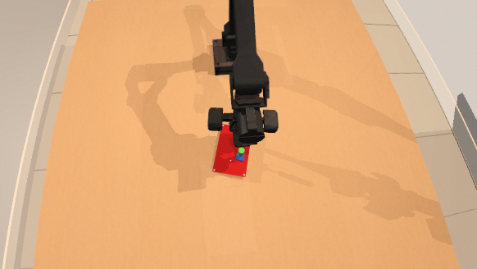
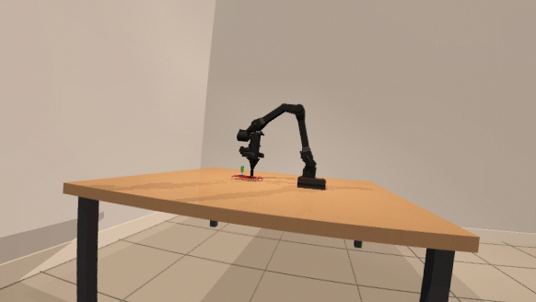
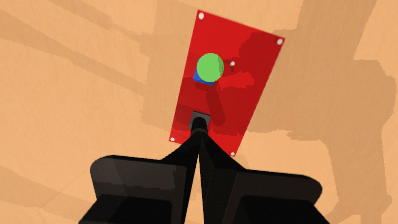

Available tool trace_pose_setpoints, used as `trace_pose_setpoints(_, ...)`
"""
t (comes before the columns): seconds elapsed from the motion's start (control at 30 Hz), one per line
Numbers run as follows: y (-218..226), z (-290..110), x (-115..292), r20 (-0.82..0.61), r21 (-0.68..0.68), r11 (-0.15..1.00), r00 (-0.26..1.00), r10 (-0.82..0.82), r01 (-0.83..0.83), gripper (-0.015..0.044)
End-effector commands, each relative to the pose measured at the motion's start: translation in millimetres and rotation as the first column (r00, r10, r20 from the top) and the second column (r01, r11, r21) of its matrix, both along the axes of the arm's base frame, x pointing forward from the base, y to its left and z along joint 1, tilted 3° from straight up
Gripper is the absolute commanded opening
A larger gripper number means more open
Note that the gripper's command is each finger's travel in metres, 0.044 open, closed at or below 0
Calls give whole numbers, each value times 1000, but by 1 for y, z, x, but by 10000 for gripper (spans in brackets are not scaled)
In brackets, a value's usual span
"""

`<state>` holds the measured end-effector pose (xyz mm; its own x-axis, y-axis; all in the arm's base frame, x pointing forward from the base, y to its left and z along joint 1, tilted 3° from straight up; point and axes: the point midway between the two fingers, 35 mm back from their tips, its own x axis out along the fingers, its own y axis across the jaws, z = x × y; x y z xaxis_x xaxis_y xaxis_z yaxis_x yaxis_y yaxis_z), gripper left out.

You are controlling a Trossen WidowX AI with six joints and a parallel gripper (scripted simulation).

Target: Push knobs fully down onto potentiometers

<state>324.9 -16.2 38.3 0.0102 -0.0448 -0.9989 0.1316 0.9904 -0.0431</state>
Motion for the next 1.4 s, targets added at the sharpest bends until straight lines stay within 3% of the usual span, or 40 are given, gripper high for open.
trace_pose_setpoints(0.0,0,-9,2,-17,3,1000,1000,1,-1,0)
trace_pose_setpoints(0.7,1,24,2,-17,3,1000,1000,1,-1,0)
trace_pose_setpoints(0.97,1,18,0,-26,2,1000,1000,2,-2,210)
trace_pose_setpoints(1.23,-3,23,20,53,-26,1000,999,-9,11,0)
trace_pose_setpoints(1.37,-3,25,22,41,-33,992,992,120,-119,0)
